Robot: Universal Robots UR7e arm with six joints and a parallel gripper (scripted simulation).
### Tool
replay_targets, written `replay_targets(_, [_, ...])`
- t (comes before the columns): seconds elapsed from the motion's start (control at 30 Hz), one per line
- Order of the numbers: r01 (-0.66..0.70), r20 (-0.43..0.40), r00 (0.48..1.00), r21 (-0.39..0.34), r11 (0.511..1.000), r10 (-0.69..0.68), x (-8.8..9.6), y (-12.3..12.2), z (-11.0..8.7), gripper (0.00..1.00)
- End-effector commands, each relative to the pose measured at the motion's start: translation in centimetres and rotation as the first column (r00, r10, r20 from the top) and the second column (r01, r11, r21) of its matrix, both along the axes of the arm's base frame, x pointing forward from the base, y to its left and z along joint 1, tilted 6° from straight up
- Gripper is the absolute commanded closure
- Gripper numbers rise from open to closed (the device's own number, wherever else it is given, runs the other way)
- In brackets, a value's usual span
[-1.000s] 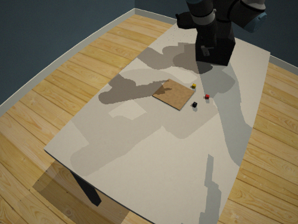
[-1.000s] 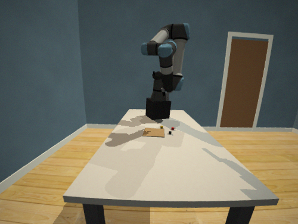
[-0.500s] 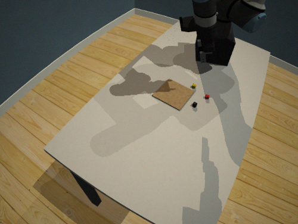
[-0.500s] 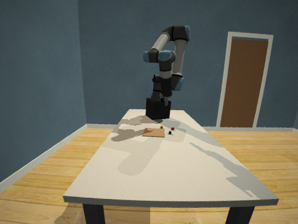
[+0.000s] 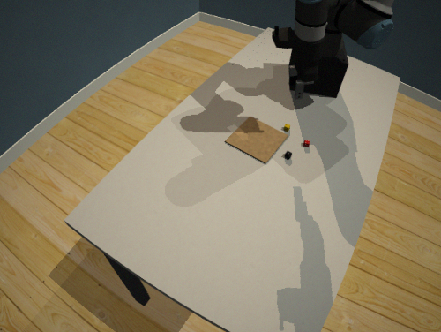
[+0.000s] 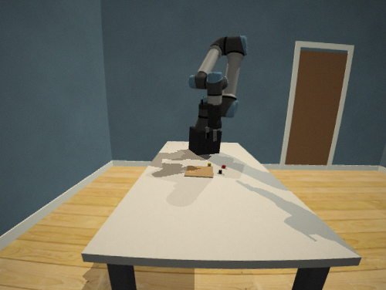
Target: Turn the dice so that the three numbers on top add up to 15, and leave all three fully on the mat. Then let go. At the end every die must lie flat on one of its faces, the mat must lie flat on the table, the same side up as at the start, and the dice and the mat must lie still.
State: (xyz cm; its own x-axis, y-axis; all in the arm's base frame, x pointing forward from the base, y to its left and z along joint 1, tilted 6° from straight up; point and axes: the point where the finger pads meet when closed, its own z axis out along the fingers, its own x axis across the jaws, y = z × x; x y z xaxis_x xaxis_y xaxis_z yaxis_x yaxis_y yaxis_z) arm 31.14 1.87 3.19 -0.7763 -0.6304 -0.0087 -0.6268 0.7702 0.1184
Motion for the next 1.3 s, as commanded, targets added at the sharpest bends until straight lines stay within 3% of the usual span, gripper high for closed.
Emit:
replay_targets(0.0, [-0.063,0.111,0.992,-0.033,0.997,0.067,0.1,-0.24,-0.97,0.0])
replay_targets(0.37, [-0.103,0.167,0.979,-0.065,0.993,0.113,-0.19,-0.26,-1.48,0.0])
replay_targets(1.27, [-0.105,0.17,0.979,-0.067,0.992,0.115,-0.21,-0.25,-1.57,0.0])
